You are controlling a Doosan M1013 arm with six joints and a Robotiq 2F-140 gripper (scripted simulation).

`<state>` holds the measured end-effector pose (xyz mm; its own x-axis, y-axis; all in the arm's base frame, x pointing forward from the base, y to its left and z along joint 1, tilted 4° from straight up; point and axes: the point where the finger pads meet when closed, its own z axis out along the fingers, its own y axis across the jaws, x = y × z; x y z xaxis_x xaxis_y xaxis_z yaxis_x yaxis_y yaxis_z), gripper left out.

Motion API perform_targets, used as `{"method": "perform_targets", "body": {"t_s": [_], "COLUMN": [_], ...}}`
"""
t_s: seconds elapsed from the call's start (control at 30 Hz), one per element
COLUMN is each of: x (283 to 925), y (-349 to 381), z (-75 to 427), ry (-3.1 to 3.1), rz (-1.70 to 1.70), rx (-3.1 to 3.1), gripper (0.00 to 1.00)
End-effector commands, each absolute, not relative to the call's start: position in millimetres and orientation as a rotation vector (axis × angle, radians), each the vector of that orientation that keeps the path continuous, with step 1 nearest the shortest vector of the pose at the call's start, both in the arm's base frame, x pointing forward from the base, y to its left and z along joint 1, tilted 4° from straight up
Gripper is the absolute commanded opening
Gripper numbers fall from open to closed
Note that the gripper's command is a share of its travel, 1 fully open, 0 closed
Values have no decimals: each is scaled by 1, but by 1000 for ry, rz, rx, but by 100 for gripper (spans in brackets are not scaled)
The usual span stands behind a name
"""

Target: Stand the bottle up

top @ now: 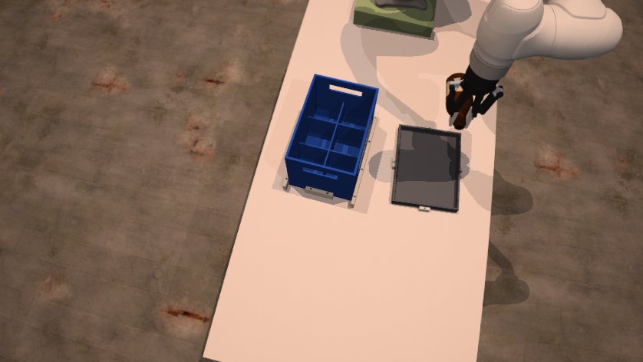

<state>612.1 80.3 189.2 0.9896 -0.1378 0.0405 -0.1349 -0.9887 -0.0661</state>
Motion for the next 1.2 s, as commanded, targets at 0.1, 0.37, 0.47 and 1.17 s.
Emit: {"method": "perform_targets", "body": {"t_s": [0.1,0.37,0.47,1.17], "x": [612,612,612,612], "y": [80,80,80,80], "z": [189,189,189,189], "ry": [211,211,211,276], "rz": [-69,-69,-69,-67], "rx": [-3070,-3070,-3070,-3064], "gripper": [10,10,10,10]}}
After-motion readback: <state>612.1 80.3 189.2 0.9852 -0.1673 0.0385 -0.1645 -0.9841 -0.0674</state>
